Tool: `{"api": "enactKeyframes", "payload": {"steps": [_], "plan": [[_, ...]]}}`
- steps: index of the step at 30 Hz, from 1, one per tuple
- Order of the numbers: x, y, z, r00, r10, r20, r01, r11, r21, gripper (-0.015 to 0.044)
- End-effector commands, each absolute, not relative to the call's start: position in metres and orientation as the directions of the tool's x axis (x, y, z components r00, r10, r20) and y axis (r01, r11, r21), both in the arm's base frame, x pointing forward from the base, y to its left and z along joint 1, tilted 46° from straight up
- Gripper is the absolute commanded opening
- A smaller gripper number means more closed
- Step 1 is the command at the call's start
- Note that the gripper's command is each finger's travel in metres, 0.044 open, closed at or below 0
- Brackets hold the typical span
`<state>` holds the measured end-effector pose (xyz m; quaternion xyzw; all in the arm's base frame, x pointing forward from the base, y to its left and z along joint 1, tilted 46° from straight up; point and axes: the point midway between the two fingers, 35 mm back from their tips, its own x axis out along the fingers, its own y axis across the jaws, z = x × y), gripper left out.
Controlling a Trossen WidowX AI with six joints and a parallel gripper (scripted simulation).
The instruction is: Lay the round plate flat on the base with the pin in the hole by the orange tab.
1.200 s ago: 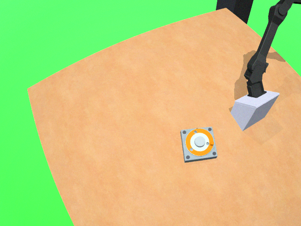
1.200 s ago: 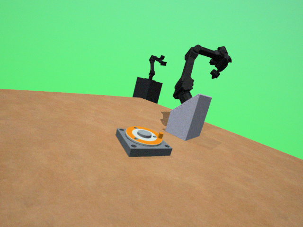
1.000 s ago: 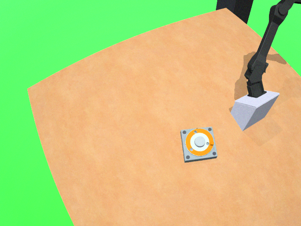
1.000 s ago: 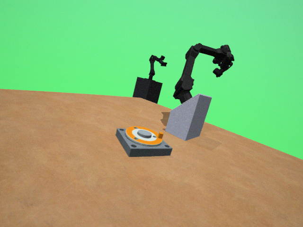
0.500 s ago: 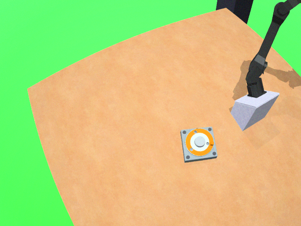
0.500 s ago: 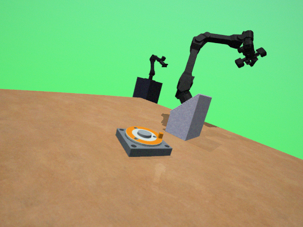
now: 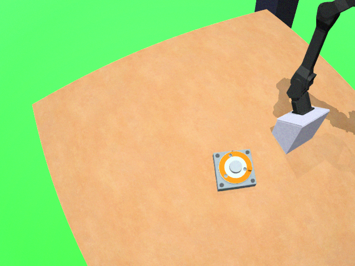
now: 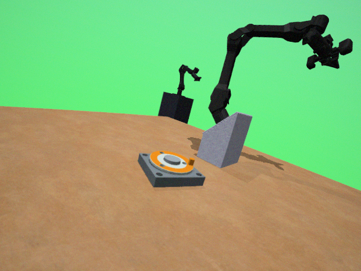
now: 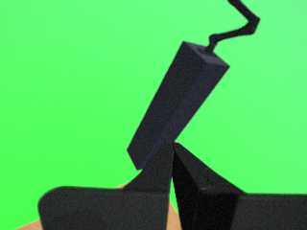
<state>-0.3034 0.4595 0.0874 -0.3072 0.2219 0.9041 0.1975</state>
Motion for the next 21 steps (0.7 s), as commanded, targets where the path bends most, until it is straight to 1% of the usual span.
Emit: {"api": "enactKeyframes", "payload": {"steps": [1, 4, 5, 6, 7, 11, 12, 13, 15, 20, 21], "plan": [[-0.236, 0.481, 0.063, -0.617, 0.301, -0.727, -0.682, -0.666, 0.303, 0.0000], [-0.189, 0.489, 0.047, -0.532, 0.332, -0.779, -0.784, -0.541, 0.305, 0.0000], [-0.184, 0.490, 0.045, -0.522, 0.334, -0.785, -0.794, -0.526, 0.304, 0.0000], [-0.168, 0.491, 0.039, -0.492, 0.341, -0.801, -0.824, -0.480, 0.301, 0.0000], [-0.142, 0.491, 0.031, -0.442, 0.346, -0.827, -0.866, -0.403, 0.294, 0.0000], [-0.080, 0.487, 0.012, -0.321, 0.340, -0.884, -0.942, -0.208, 0.262, 0.0000], [-0.064, 0.484, 0.007, -0.290, 0.333, -0.897, -0.955, -0.155, 0.251, 0.0000], [-0.059, 0.483, 0.006, -0.280, 0.331, -0.901, -0.959, -0.138, 0.247, 0.0000], [-0.019, 0.472, -0.006, -0.202, 0.304, -0.931, -0.978, -0.004, 0.211, 0.0000], [0.055, 0.440, -0.025, -0.062, 0.216, -0.974, -0.961, 0.252, 0.117, 0.0000], [0.059, 0.438, -0.026, -0.055, 0.209, -0.976, -0.958, 0.266, 0.111, 0.0000]]}}
